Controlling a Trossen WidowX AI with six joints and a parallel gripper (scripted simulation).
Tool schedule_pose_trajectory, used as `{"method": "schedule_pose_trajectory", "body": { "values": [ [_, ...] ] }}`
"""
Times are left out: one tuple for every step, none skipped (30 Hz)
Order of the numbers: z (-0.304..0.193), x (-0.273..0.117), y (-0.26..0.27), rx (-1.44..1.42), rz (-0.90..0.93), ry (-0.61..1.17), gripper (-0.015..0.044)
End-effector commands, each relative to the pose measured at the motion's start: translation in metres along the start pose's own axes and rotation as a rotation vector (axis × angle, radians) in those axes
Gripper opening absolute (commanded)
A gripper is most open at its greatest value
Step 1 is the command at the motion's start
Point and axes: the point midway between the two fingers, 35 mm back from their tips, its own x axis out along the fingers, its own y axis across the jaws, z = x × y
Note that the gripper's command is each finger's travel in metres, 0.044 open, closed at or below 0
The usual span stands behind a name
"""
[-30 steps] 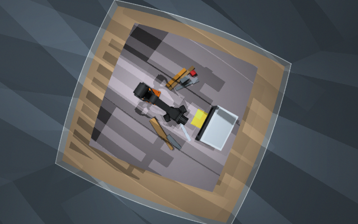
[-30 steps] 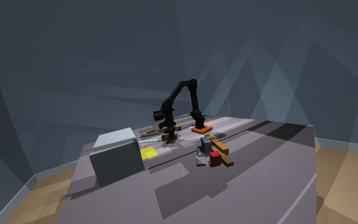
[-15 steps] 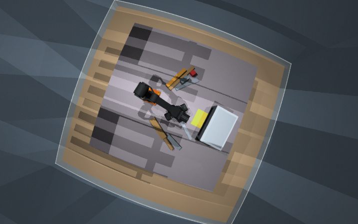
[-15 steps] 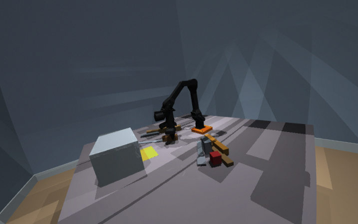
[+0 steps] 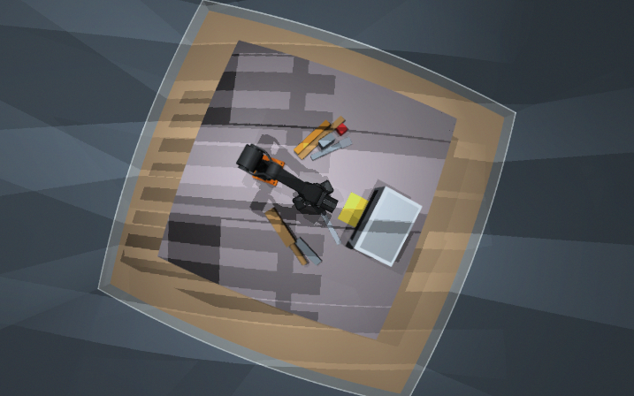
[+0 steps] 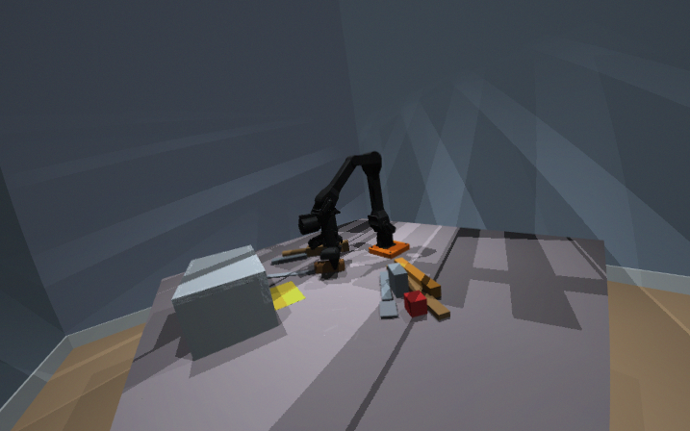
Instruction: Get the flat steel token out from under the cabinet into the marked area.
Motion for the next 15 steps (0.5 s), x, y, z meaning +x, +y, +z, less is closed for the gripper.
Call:
{"method": "schedule_pose_trajectory", "body": {
  "values": [
    [-0.003, -0.001, 0.004, -0.002, 0.004, -0.002, 0.0000],
    [-0.004, -0.001, 0.005, -0.002, 0.004, -0.002, 0.0000],
    [-0.004, -0.001, 0.005, -0.002, 0.004, -0.002, 0.0000],
    [-0.005, -0.001, 0.006, -0.002, 0.004, -0.002, 0.0000],
    [-0.005, -0.001, 0.007, -0.002, 0.004, -0.002, 0.0000],
    [-0.006, -0.001, 0.008, -0.002, 0.004, -0.002, 0.0000],
    [-0.007, -0.001, 0.008, -0.002, 0.004, -0.001, 0.0000],
    [-0.007, -0.001, 0.009, -0.002, 0.004, -0.001, 0.0000],
    [-0.008, -0.001, 0.010, -0.002, 0.004, -0.001, 0.0000],
    [-0.008, -0.001, 0.011, -0.002, 0.004, -0.001, 0.0000],
    [-0.009, -0.001, 0.012, -0.002, 0.004, -0.001, 0.0000],
    [-0.010, -0.001, 0.012, -0.002, 0.004, -0.001, 0.0000],
    [-0.010, -0.001, 0.013, -0.002, 0.005, -0.001, 0.0000],
    [-0.011, -0.001, 0.014, -0.002, 0.005, -0.001, 0.0000],
    [-0.011, -0.001, 0.015, -0.002, 0.005, -0.001, 0.0000]
  ]
}}
